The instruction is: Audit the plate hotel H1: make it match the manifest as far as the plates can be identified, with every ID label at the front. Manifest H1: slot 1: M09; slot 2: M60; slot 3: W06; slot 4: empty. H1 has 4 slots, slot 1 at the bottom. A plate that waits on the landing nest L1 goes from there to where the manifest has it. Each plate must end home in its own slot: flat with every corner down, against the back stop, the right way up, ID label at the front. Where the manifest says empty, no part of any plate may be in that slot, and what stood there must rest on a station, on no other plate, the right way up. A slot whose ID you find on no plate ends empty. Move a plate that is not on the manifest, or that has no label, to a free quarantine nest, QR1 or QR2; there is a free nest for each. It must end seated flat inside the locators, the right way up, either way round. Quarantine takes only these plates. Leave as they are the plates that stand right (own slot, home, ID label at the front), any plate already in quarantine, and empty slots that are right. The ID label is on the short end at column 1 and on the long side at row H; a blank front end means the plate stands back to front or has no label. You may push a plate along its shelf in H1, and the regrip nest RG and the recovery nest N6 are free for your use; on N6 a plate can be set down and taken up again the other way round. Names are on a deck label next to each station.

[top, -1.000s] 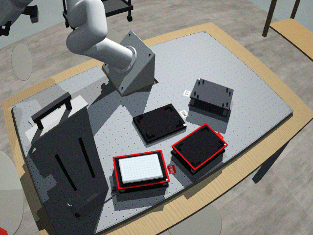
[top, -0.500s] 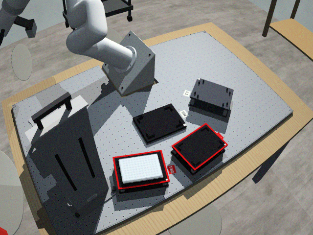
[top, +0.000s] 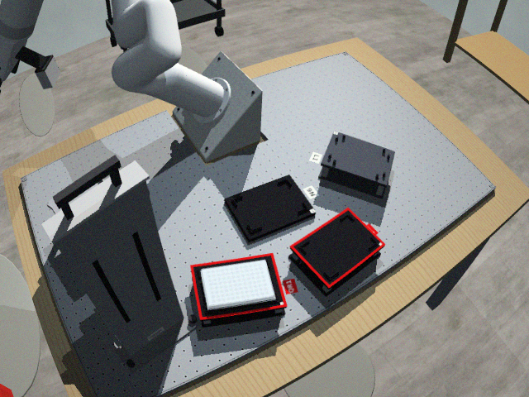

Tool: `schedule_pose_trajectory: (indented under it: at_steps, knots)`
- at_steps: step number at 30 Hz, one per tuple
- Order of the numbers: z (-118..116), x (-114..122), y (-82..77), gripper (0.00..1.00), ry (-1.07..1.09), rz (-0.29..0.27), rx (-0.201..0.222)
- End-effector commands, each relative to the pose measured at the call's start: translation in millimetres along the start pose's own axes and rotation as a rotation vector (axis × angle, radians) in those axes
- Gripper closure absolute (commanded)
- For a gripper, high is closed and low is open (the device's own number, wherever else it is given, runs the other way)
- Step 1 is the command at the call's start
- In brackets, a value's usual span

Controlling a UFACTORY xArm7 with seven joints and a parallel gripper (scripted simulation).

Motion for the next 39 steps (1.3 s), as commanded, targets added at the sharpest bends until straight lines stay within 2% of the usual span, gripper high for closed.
schedule_pose_trajectory:
  at_steps: [1,6,9,14,15,18,23,26,31,32,37,39]
  knots:
    - [8,-6,10.6,0.00,0.105,0.058,0.038]
    - [18,-16,23.0,0.00,0.225,0.142,0.066]
    - [19,-16,24.0,0.00,0.237,0.150,0.068]
    - [31,-29,35.4,0.00,0.366,0.247,0.082]
    - [31,-29,35.5,0.00,0.366,0.247,0.082]
    - [37,-35,40.4,0.00,0.429,0.297,0.083]
    - [48,-48,48.3,0.00,0.543,0.390,0.073]
    - [49,-49,48.8,0.00,0.553,0.398,0.072]
    - [61,-64,55.2,0.00,0.671,0.499,0.042]
    - [61,-64,55.2,0.00,0.671,0.499,0.042]
    - [73,-79,59.3,0.00,0.776,0.591,-0.001]
    - [73,-80,59.6,0.00,0.784,0.599,-0.005]
Point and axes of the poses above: the point where the finger pads meet when closed, its own y axis out along the fingers, its own z axis across the jaws, x = y × z, the point moved 4 cm from there along -y, back along the fingers, and after that the axes turned 15 degrees about -y, right-handed, at the moved point
